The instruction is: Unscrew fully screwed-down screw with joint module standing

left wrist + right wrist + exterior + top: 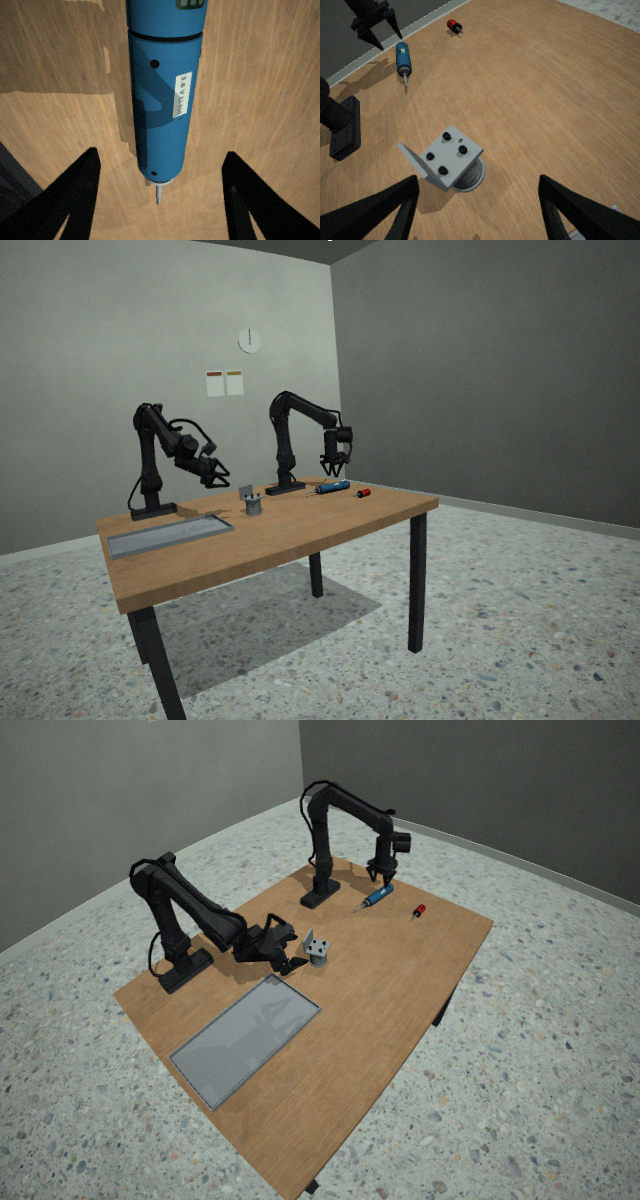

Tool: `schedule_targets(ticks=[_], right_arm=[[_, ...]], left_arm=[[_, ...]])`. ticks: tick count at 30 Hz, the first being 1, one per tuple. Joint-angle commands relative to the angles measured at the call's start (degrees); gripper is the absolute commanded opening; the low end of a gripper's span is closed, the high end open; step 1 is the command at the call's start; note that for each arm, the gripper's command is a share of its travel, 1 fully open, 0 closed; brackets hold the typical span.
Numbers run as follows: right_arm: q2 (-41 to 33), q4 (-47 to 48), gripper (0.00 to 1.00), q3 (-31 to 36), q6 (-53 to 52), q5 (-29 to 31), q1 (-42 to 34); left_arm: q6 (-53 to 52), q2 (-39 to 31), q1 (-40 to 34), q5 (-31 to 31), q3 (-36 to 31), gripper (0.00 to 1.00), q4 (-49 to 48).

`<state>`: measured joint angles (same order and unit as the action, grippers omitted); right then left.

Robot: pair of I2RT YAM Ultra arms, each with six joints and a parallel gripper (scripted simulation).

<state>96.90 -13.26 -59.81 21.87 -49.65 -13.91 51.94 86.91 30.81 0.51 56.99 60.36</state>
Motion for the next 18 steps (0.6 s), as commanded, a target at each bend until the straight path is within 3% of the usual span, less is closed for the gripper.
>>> schedule_targets(ticks=[1, 8, 18], right_arm=[[0.9, 3.2, 0.86, -1.5, 4.5, -4.6, 0.2], [0.7, 7.0, 0.86, 1.8, 10.0, -10.3, -2.0], [2.4, 12.8, 0.86, -0.4, 17.2, -17.6, -4.5]], left_arm=[[0.4, -0.4, -0.1, -0.5, 0.5, 0.65, -0.1], [0.4, -0.4, -0.1, -0.5, 0.5, 0.65, -0.1], [0.4, -0.4, -0.1, -0.5, 0.5, 0.65, -0.1]])
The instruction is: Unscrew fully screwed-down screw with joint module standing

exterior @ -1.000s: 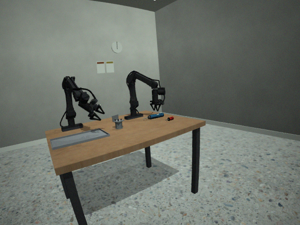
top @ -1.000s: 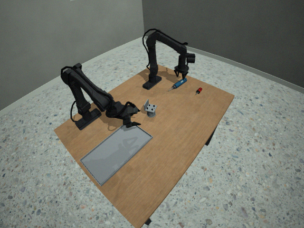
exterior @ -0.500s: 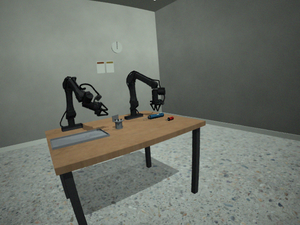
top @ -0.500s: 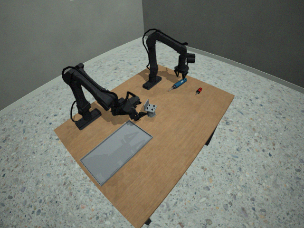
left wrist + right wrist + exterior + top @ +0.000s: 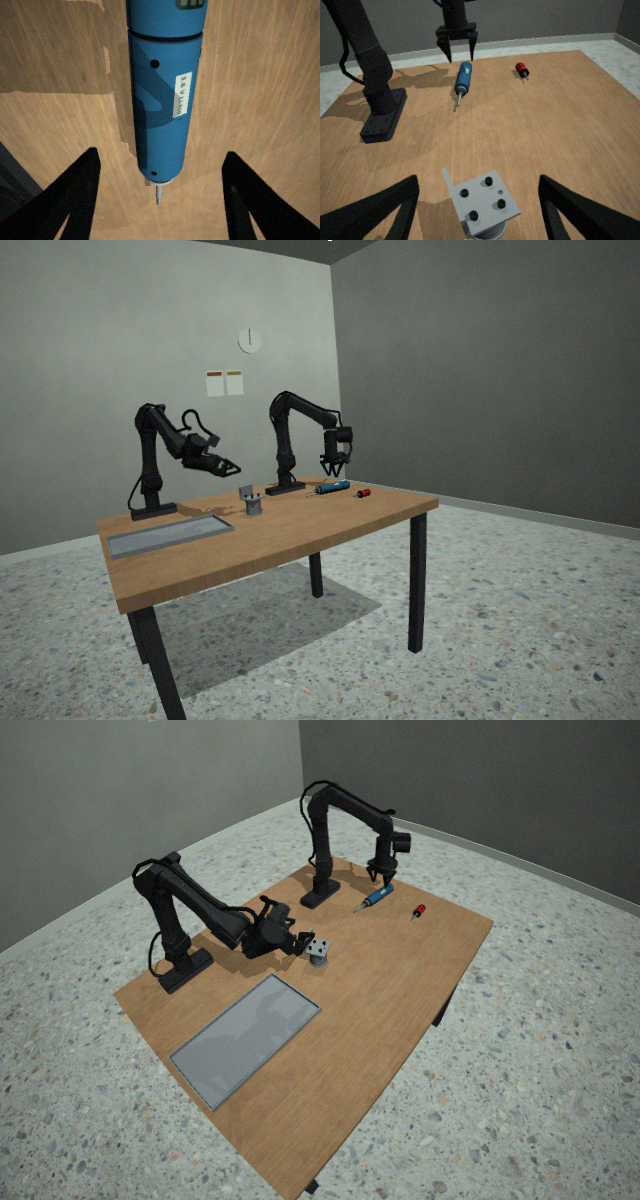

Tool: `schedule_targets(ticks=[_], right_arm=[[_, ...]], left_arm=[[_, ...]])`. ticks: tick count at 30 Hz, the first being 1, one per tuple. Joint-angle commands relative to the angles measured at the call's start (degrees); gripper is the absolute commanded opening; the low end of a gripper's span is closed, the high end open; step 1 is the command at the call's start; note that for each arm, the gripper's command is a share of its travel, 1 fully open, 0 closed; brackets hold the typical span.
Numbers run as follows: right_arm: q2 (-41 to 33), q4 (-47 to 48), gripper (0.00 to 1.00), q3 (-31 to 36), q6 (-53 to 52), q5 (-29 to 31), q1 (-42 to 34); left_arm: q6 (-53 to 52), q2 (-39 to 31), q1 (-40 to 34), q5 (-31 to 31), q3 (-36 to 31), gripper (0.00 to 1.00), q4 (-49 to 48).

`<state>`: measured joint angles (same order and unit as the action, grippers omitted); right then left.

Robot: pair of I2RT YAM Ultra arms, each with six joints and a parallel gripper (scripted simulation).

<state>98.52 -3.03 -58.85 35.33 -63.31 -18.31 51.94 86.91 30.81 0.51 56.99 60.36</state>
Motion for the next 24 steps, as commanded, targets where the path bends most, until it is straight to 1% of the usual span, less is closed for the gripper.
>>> schedule_targets(ticks=[1, 4, 14, 19, 21, 22, 24], right_arm=[[0.8, 2.6, 0.86, -1.4, 3.8, -3.9, -0.1], [-0.1, 2.0, 0.86, -1.8, 4.3, -4.4, 0.6], [1.3, 0.4, 0.86, -2.5, 5.8, -5.7, 1.0], [0.1, 0.1, 0.86, -2.6, 6.0, -5.7, 1.0], [1.8, 2.3, 0.86, -2.1, 6.3, -5.7, 1.0], [2.1, 2.6, 0.86, 0.1, 6.3, -5.8, 1.0], [2.6, 3.5, 0.86, 1.0, 6.4, -5.8, 0.9]], left_arm=[[0.4, -0.4, -0.1, -0.5, 0.5, 0.65, -0.1], [0.4, -0.4, -0.1, -0.5, 0.5, 0.65, -0.1], [0.4, -0.4, -0.1, -0.5, 0.5, 0.65, -0.1], [0.4, -0.4, -0.1, -0.5, 0.5, 0.65, -0.1], [0.4, -0.4, -0.1, -0.5, 0.5, 0.65, -0.1], [0.4, -0.4, -0.1, -0.5, 0.5, 0.65, -0.1], [0.4, -0.4, -0.1, -0.5, 0.5, 0.65, -0.1]])
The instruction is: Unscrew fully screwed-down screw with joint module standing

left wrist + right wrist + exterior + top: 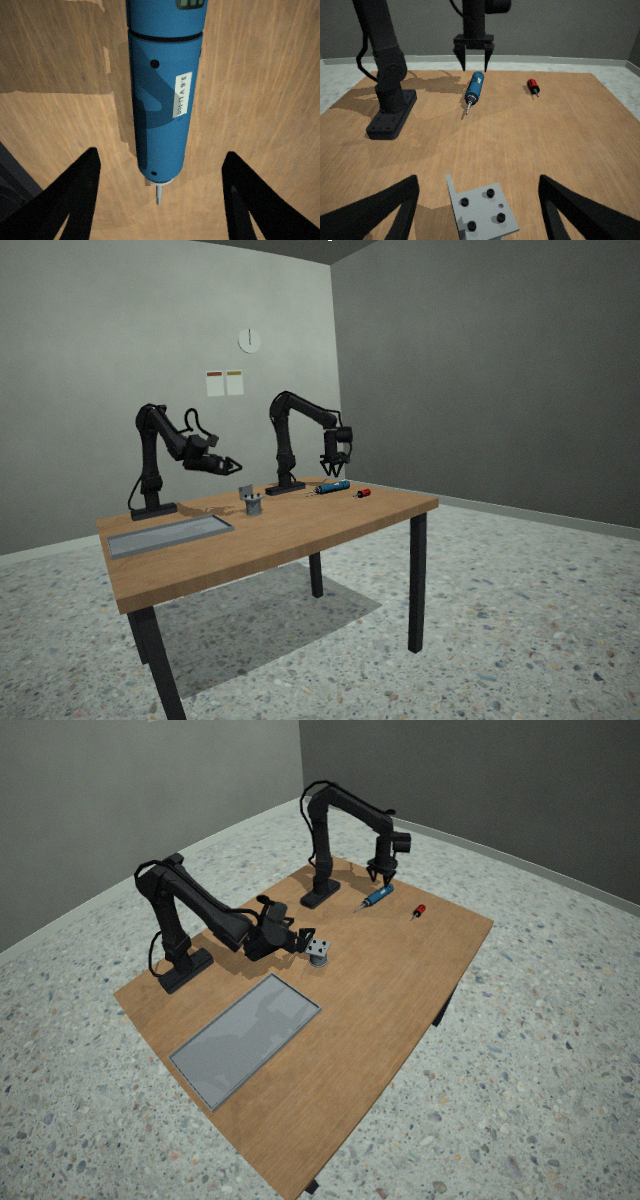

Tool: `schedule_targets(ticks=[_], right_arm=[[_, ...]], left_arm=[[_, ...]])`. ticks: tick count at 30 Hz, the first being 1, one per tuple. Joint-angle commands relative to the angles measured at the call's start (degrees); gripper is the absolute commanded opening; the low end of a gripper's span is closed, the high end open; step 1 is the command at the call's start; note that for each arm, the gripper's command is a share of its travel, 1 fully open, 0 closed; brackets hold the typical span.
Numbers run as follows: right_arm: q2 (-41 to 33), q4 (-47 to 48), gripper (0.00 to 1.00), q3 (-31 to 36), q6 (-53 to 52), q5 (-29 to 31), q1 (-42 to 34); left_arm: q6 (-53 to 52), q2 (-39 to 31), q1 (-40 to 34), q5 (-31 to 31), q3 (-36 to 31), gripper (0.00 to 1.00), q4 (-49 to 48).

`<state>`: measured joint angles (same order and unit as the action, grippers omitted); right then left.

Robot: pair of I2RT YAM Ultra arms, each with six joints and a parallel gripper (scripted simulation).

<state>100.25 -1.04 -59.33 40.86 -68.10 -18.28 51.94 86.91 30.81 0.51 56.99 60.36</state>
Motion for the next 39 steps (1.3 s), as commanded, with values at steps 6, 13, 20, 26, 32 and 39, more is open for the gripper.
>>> schedule_targets(ticks=[6, 13, 20, 26, 32, 39], right_arm=[[2.6, 4.7, 0.86, 3.2, 0.9, -1.0, 0.9], [2.5, 6.2, 0.86, 3.5, 0.6, -1.0, 0.9], [5.5, 10.0, 0.86, 5.6, 0.8, -1.0, 0.9], [4.9, 12.5, 0.86, 5.5, 0.7, -1.0, 0.9], [8.0, 14.2, 0.86, 7.2, 0.7, -1.0, 0.9], [10.8, 18.1, 0.86, 8.4, 0.8, -1.0, 0.9]], left_arm=[[0.4, -0.4, -0.1, -0.5, 0.5, 0.65, -0.1], [0.4, -0.4, -0.1, -0.5, 0.5, 0.65, -0.1], [0.4, -0.4, -0.1, -0.5, 0.5, 0.65, -0.1], [0.4, -0.4, -0.1, -0.5, 0.5, 0.65, -0.1], [0.4, -0.4, -0.1, -0.5, 0.5, 0.65, -0.1], [0.4, -0.4, -0.1, -0.5, 0.5, 0.65, -0.1]])
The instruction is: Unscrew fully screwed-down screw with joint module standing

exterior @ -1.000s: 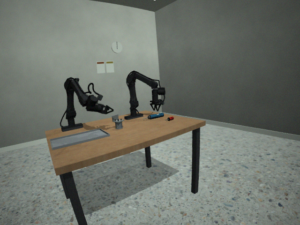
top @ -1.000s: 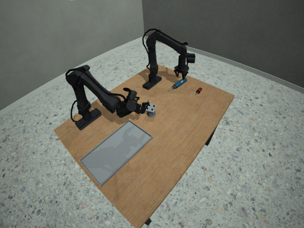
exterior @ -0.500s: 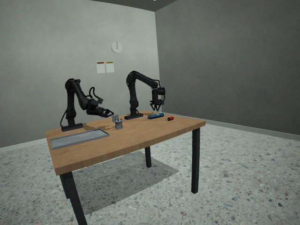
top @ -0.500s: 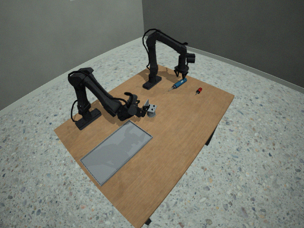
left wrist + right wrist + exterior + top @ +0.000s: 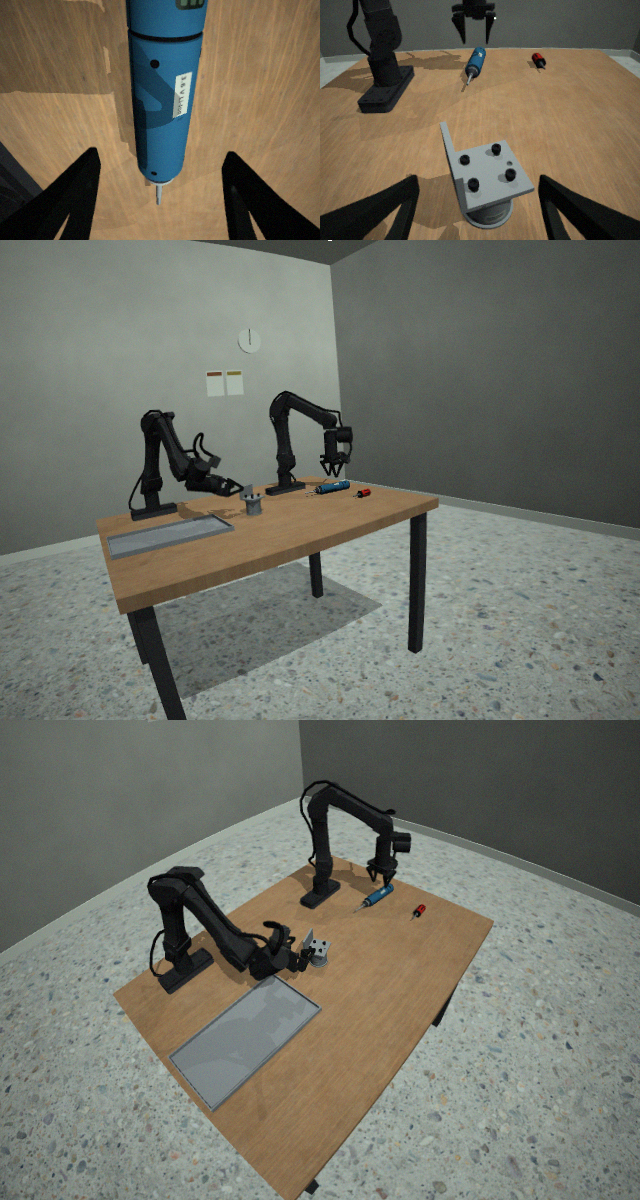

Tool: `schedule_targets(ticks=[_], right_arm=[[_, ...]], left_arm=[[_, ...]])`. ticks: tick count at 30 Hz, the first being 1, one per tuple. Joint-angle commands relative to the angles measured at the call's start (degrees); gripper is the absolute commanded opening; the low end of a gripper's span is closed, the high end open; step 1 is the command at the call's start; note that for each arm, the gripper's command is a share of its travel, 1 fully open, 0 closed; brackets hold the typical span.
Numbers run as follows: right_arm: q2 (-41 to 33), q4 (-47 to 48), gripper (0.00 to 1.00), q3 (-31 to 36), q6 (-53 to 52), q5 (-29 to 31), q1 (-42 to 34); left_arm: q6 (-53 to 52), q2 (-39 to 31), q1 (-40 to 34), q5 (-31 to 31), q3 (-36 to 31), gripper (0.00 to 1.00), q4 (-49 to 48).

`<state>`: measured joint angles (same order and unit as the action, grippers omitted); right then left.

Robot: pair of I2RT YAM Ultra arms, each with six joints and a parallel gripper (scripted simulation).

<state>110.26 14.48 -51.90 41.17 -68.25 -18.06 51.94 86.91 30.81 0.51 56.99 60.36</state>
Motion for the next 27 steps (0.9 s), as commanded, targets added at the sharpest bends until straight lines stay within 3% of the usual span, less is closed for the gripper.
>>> schedule_targets(ticks=[1, 7, 27], right_arm=[[1.3, 3.1, 0.86, 1.1, 0.6, -0.8, 0.7], [-0.3, 4.1, 0.86, 0.2, 0.4, -0.8, 0.7], [8.6, 12.6, 0.86, 3.1, 0.3, -0.8, 0.6]], left_arm=[[0.4, -0.4, -0.1, -0.5, 0.5, 0.65, -0.1], [0.4, -0.4, -0.1, -0.5, 0.5, 0.65, -0.1], [0.4, -0.4, -0.1, -0.5, 0.5, 0.65, -0.1]])
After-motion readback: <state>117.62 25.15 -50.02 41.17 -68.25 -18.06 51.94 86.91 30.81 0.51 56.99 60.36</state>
